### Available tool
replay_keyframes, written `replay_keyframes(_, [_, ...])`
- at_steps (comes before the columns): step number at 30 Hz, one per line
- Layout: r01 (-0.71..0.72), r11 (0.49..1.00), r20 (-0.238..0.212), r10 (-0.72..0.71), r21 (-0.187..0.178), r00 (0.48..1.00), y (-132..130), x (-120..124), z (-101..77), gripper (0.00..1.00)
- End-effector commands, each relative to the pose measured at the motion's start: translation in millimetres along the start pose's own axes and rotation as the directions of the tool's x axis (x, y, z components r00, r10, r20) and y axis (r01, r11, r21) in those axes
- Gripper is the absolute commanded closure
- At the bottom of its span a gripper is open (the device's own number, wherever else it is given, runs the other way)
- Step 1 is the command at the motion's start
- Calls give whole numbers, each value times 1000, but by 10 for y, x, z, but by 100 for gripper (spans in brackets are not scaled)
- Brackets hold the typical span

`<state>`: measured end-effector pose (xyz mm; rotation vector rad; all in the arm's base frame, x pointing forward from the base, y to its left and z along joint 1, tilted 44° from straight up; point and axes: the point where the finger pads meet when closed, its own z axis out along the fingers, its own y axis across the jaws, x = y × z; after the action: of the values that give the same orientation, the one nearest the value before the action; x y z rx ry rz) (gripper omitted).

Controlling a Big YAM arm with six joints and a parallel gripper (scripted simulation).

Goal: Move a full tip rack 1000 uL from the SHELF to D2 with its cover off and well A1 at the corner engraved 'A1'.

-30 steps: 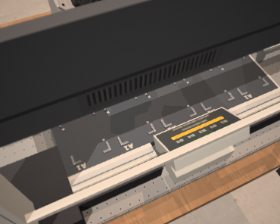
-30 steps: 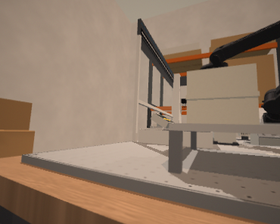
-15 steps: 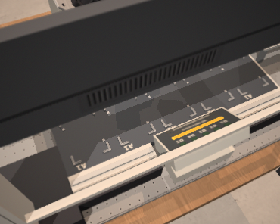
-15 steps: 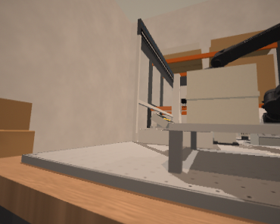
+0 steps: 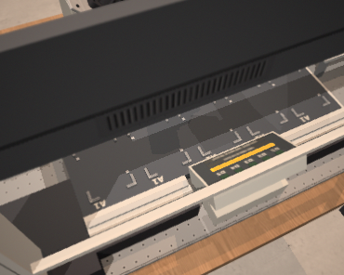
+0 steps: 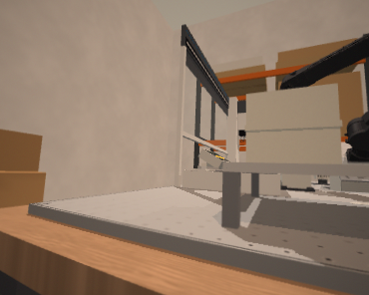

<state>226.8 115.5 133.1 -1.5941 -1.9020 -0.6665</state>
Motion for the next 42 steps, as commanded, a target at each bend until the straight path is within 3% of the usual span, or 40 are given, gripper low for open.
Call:
replay_keyframes(1, [6,1000,5,-6,-17,1000,69,41,-2,0])
replay_keyframes(31, [-9,1000,0,9,-1,1000,31,11,509,0])
replay_keyframes(34, [-8,1000,0,8,-2,1000,32,14,524,0])
replay_keyframes(35, [8,1000,1,-8,-18,1000,73,54,497,0])
replay_keyframes(42, [-9,1000,1,9,-1,1000,28,11,661,0])
